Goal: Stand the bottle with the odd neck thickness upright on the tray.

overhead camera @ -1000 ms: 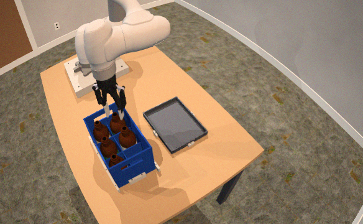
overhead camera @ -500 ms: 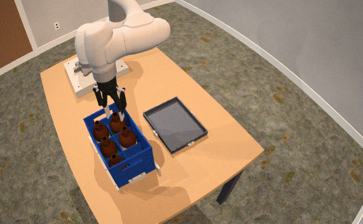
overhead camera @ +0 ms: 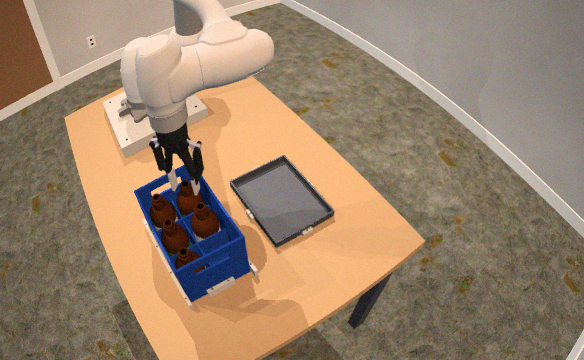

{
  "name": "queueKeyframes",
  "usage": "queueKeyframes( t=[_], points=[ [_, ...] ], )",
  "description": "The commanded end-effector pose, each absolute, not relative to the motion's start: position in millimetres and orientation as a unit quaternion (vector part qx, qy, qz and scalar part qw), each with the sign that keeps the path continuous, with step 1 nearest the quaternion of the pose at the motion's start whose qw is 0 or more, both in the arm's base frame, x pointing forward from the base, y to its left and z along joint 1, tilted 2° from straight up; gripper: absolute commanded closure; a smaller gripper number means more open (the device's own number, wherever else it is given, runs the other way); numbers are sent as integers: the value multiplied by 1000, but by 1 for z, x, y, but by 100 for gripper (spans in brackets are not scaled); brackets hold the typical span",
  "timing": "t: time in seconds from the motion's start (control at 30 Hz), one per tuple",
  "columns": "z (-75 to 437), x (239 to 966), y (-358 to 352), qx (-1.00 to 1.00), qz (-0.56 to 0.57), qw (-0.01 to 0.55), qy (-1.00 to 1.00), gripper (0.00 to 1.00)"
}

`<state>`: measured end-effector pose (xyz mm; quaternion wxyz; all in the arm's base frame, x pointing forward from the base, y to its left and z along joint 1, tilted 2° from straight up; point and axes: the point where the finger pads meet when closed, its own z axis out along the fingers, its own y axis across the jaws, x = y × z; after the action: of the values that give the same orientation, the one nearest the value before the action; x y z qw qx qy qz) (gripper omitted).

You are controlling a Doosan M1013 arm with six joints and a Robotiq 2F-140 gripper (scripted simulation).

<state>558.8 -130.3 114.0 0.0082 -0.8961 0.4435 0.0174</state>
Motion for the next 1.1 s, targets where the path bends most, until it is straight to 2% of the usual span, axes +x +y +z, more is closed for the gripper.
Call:
queueKeyframes(
  t=[0.0,0.83,0.87,1.07],
  points=[
    [114,559,-130,-896,17,8,443,62],
    [114,559,-130,-896,17,8,443,62],
    [114,559,-130,-896,17,8,443,100],
    [114,559,-130,-896,17,8,443,100]
  ],
)
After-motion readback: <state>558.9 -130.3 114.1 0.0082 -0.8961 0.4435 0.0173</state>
